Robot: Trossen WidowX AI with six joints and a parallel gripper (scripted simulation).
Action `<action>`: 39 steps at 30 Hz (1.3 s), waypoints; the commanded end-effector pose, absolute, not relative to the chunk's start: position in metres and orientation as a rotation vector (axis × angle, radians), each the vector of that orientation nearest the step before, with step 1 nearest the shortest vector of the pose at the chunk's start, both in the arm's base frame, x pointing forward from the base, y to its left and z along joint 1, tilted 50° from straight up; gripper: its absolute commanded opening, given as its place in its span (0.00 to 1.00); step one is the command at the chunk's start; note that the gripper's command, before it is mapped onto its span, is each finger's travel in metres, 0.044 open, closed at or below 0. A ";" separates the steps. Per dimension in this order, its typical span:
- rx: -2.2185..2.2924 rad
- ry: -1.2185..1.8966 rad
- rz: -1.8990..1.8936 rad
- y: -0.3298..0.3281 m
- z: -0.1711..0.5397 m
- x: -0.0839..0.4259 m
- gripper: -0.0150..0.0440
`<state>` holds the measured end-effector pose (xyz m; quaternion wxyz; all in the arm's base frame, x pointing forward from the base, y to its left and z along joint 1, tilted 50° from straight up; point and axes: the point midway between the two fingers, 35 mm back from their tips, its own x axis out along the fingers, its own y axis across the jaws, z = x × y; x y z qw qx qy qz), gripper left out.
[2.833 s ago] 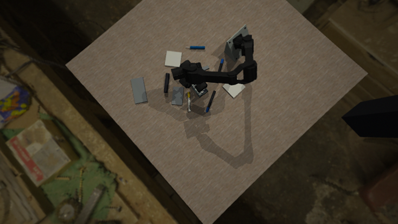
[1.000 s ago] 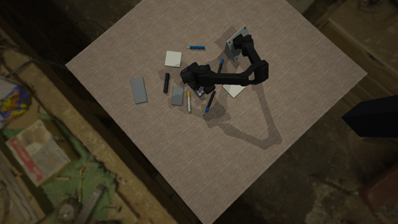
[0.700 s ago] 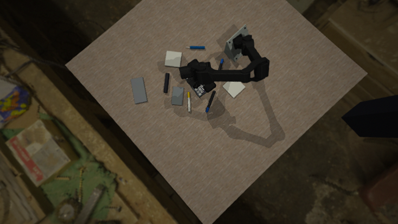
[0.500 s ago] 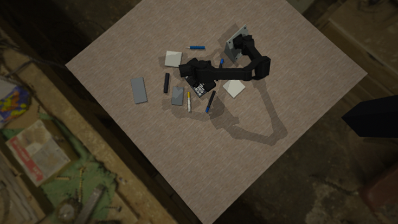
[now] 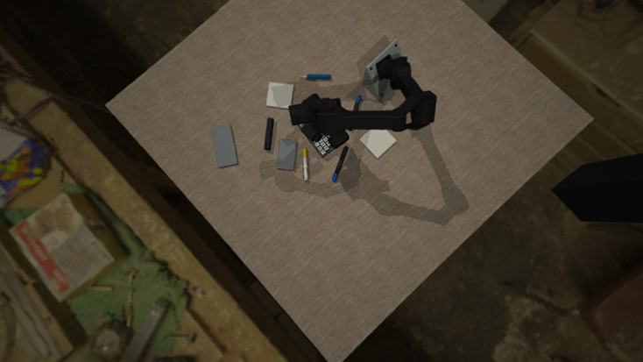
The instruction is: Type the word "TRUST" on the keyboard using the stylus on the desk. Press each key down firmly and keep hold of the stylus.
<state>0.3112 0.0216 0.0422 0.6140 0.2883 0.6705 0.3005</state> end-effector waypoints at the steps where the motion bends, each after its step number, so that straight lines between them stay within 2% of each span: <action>1: 0.664 1.545 0.693 0.022 0.042 0.311 0.25; 4: 0.665 1.546 0.693 0.022 0.042 0.311 0.25; 7: 0.669 1.544 0.684 0.020 0.040 0.311 0.39; 10: 0.727 1.521 0.557 -0.008 0.005 0.302 0.51; 16: 0.886 1.457 0.215 -0.063 -0.066 0.260 0.51; 25: 1.057 1.328 -0.144 -0.096 -0.125 0.190 0.51; 39: 1.060 1.325 -0.151 -0.090 -0.131 0.186 0.51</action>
